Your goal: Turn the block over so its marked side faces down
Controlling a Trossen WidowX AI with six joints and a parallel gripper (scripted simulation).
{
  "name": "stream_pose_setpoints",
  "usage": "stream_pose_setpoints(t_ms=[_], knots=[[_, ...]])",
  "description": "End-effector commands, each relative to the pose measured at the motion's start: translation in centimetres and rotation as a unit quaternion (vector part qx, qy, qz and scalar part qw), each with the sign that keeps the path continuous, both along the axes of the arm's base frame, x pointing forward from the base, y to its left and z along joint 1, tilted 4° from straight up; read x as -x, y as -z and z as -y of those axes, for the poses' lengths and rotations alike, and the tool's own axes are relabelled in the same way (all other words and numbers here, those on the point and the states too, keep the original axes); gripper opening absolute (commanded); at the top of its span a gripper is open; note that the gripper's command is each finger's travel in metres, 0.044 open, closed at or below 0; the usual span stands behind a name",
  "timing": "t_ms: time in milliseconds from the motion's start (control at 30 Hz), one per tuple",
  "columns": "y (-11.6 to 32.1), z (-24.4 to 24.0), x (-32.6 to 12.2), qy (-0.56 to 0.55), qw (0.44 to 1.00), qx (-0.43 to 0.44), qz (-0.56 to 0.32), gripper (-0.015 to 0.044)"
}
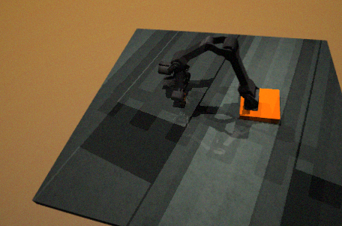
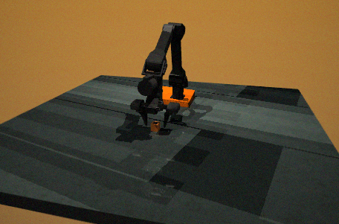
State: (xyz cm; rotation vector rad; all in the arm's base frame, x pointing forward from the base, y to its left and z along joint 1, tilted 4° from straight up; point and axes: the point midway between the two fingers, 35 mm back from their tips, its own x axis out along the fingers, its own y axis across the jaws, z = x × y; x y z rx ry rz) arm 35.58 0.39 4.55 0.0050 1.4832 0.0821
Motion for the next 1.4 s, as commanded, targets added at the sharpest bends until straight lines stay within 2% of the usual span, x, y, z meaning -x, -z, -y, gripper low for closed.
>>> stream_pose_setpoints(t_ms=[0, 200, 667, 900, 1067, 1367], knots=[[0.2, 0.1, 0.0, -0.001, 1.0, 0.003, -0.002, 0.0256], [0.2, 0.1, 0.0, -0.001, 1.0, 0.003, -0.002, 0.0099], [0.2, 0.1, 0.0, -0.001, 1.0, 0.003, -0.002, 0.0005], [-2.8, 0.2, 0.3, -0.001, 1.0, 0.003, -0.002, 0.0], [-2.7, 0.2, 0.2, 0.0, 1.0, 0.002, 0.004, 0.0], [-2.1, 0.2, 0.0, 0.004, 0.997, -0.001, 0.073, 0.0]])
